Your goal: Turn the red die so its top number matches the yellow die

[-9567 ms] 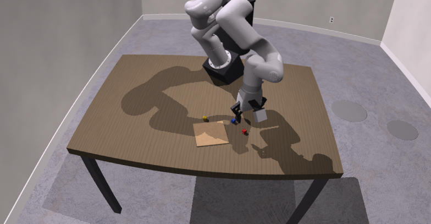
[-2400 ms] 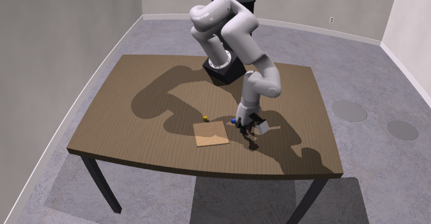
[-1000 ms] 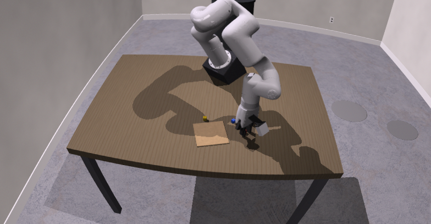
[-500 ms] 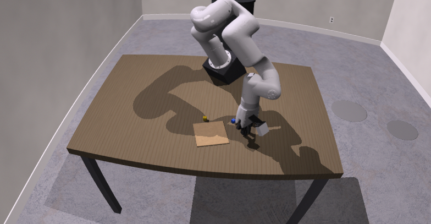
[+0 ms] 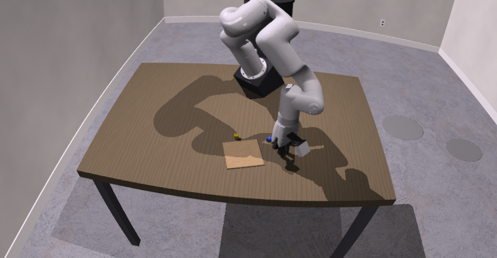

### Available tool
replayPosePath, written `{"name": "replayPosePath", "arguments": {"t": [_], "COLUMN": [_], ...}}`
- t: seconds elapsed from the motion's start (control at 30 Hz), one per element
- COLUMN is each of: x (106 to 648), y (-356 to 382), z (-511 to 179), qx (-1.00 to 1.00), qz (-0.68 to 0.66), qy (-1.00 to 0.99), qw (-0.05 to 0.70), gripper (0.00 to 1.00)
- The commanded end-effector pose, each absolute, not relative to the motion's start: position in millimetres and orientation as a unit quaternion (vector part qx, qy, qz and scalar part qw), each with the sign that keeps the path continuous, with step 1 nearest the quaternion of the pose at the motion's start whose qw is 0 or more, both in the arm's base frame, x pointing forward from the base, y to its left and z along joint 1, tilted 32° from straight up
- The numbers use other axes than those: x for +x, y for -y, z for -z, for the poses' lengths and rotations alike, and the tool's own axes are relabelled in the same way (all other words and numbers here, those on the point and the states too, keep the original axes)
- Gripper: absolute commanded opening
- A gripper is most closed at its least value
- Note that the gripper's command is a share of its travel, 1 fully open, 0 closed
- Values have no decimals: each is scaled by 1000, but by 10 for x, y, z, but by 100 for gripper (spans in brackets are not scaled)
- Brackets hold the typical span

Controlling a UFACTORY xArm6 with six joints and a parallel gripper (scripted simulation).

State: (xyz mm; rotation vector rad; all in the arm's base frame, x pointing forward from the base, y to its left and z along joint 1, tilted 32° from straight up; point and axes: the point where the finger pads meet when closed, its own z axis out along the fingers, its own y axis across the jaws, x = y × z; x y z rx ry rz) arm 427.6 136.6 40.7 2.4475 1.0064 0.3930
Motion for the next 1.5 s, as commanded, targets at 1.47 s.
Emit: {"name": "replayPosePath", "arguments": {"t": [1.47], "x": [3856], "y": [-1678], "z": [-1270], "qx": [890], "qz": [-144], "qy": [-365], "qw": [231], "gripper": [11]}}
